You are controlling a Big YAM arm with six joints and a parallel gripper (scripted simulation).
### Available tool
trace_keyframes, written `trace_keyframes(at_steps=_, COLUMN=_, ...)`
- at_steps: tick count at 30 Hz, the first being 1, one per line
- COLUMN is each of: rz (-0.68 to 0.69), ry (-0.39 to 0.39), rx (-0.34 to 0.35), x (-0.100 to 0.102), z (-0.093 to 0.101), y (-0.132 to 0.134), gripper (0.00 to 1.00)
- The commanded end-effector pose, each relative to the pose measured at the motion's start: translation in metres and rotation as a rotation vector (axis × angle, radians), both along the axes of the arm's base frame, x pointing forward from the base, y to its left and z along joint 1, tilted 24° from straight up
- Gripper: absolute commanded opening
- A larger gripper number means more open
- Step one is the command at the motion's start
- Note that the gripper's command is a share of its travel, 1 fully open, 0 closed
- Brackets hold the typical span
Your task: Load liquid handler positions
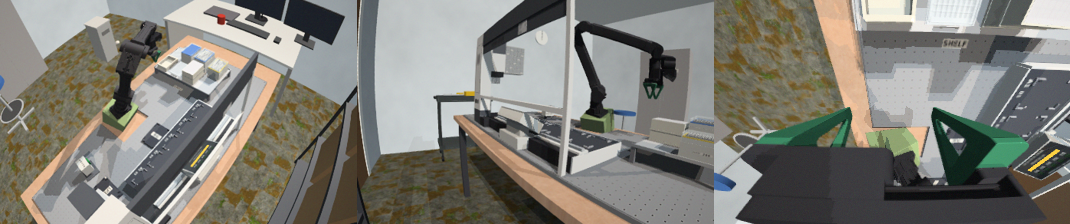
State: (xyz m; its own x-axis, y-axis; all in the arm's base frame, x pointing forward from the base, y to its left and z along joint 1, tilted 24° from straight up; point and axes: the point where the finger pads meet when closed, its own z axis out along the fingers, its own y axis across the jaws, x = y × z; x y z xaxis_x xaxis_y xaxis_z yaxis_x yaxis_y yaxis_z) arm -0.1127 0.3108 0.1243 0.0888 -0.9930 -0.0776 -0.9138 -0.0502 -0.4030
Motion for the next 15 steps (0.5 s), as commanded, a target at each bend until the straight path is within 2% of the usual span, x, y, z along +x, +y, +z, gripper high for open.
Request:
trace_keyframes(at_steps=1, rz=-0.021, ry=0.033, rx=0.066, x=-0.012, z=0.018, y=0.033, gripper=1.00)
trace_keyframes(at_steps=15, rz=-0.007, ry=0.022, rx=0.051, x=-0.016, z=0.023, y=0.095, gripper=1.00)
